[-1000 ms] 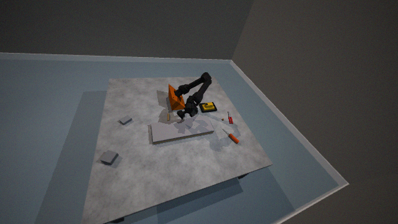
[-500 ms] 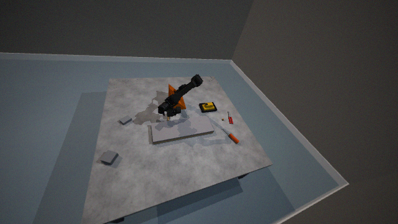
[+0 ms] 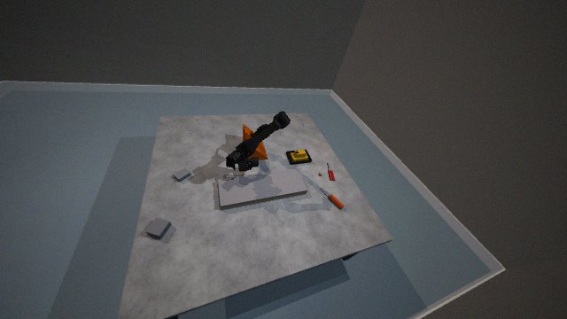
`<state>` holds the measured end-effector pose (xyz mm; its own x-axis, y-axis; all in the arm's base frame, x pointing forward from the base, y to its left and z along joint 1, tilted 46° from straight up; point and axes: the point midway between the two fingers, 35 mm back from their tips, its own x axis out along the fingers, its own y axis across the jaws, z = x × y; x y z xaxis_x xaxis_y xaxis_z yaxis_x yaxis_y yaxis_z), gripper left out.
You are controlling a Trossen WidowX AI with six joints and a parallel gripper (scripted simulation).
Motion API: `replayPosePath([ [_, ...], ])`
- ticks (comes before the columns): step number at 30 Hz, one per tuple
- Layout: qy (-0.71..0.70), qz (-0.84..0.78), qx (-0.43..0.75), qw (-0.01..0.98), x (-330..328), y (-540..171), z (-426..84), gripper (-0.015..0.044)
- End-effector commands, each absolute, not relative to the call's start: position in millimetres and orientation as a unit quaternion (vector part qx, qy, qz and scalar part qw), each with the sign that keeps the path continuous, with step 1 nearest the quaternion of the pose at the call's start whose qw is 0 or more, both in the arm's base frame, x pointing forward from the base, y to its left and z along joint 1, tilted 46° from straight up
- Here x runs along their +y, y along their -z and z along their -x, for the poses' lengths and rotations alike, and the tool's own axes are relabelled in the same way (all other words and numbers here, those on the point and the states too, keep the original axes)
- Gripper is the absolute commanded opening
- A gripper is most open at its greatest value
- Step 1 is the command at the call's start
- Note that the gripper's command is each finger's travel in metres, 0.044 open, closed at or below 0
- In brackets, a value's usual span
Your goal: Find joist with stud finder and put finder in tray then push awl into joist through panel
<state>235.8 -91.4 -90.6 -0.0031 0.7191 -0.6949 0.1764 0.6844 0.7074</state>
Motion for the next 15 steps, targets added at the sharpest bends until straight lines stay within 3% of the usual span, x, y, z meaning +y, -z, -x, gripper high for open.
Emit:
replayPosePath([
  [1,-0.218,-0.334,0.675,0.62,-87,96,-236,0.044],
  [15,-0.218,-0.335,0.675,0.62,-70,112,-238,0.044],
])
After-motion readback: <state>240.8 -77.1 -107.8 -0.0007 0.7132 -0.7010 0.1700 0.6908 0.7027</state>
